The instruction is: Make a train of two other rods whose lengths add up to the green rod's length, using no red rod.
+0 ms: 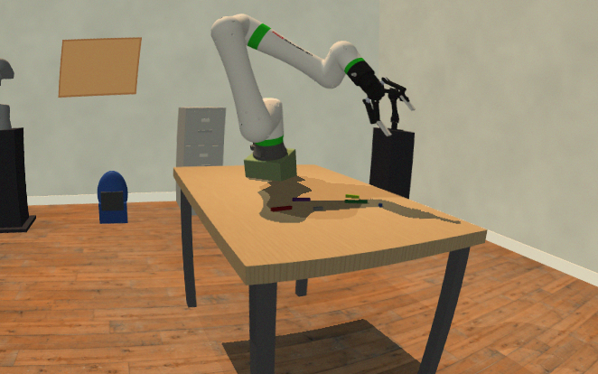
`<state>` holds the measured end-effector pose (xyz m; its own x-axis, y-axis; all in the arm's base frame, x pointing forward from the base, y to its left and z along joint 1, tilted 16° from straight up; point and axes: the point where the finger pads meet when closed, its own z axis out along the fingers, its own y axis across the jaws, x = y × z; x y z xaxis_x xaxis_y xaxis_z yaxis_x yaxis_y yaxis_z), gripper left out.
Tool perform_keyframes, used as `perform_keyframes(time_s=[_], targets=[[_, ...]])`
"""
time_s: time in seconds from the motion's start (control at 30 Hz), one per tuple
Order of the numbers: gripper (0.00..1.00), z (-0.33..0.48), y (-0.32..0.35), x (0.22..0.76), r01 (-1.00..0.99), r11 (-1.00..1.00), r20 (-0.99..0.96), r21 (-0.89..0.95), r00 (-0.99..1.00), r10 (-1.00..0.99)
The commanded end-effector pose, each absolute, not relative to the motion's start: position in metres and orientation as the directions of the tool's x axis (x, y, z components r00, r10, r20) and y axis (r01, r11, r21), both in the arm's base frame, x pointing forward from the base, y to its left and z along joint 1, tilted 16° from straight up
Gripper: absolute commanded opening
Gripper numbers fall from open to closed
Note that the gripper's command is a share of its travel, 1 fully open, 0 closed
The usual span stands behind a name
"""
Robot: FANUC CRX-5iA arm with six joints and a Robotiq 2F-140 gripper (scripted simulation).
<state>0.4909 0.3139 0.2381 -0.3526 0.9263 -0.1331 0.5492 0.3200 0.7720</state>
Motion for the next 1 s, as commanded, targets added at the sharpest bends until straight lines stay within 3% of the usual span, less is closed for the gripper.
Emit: perform_keyframes(time_s=[0.0,0.47,0.97], targets=[[1.0,0.234,0.298,0.504,0.611,0.169,-0.032,0.774,-0.229,0.973],[1.0,0.219,0.249,0.534,0.664,-0.288,0.242,0.69,0.164,0.956],[1.0,0.198,0.196,0.555,0.484,-0.721,0.455,0.496,0.562,0.691]])
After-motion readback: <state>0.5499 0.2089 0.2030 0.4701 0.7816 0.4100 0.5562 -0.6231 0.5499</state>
